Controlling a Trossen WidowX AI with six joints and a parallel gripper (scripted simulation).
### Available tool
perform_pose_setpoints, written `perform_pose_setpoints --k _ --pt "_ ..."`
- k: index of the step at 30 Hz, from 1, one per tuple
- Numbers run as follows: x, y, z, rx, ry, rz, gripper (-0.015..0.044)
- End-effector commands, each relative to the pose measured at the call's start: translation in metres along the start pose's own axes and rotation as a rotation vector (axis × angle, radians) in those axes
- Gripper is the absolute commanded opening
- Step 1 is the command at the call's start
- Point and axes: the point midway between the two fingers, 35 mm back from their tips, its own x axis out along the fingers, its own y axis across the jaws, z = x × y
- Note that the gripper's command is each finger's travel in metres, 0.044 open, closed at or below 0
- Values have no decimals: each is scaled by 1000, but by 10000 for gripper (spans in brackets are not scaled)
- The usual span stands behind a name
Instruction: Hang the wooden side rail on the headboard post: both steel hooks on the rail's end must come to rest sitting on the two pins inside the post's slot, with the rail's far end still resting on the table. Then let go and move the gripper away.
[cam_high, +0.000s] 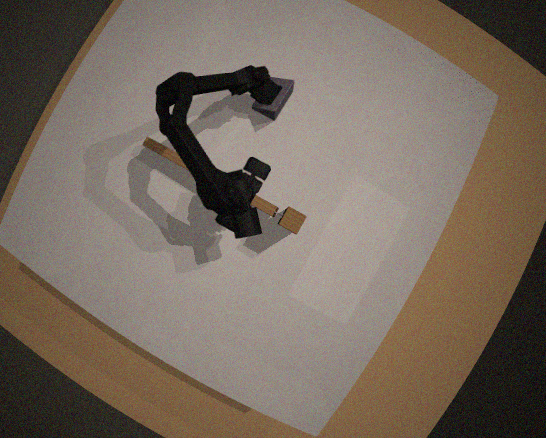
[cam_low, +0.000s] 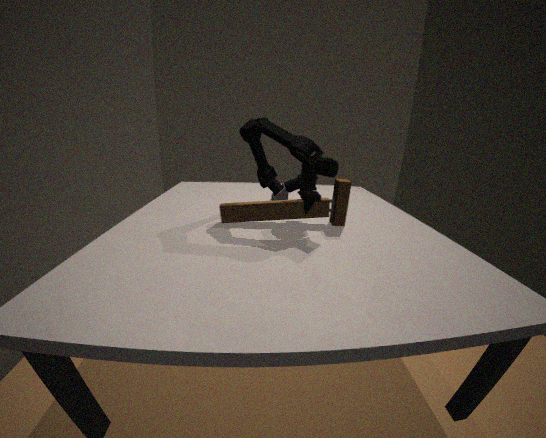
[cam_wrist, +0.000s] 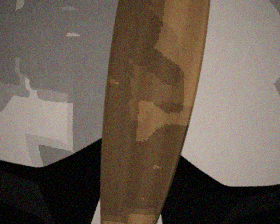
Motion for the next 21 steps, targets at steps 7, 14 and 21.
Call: perform_pose_setpoints --k 7,14,21 --pt "-3 0 -3 0 3 11 0" --pt "-3 1 -4 0 3 11 0" --pt "-3 1 -5 0 3 11 0"
